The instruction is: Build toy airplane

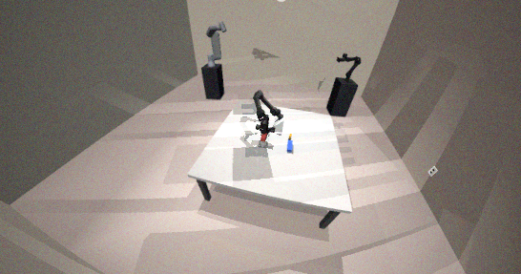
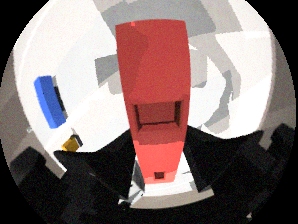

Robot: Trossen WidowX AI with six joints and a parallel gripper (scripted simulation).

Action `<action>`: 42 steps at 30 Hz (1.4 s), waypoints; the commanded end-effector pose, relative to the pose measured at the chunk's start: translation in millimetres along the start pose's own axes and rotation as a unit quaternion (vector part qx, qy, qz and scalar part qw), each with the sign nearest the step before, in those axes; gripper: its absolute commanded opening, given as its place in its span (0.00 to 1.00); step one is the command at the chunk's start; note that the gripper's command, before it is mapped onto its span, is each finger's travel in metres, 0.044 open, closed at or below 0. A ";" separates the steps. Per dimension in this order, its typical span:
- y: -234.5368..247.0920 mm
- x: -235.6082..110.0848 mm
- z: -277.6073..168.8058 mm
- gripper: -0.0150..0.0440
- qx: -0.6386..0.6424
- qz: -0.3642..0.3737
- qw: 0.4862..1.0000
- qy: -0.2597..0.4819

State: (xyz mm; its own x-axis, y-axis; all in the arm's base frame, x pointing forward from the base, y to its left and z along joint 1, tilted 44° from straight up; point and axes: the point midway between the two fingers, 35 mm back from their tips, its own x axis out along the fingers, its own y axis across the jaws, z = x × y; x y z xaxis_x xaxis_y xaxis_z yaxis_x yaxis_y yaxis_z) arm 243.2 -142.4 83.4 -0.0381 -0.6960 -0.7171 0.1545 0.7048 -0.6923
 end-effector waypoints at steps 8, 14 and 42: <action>-1.5 -1.3 1.0 0.59 0.000 -0.002 1.000 -0.004; -1.5 -1.3 1.0 0.59 0.000 -0.002 1.000 -0.004; -2.8 37.9 1.7 0.59 0.000 -0.003 1.000 -0.004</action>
State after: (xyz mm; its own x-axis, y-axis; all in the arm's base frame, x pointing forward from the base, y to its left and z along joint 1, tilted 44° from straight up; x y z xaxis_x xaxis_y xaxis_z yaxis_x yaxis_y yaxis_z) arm 242.3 -170.0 61.1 -0.0349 -0.7037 -0.7097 0.1586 0.6972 -0.6991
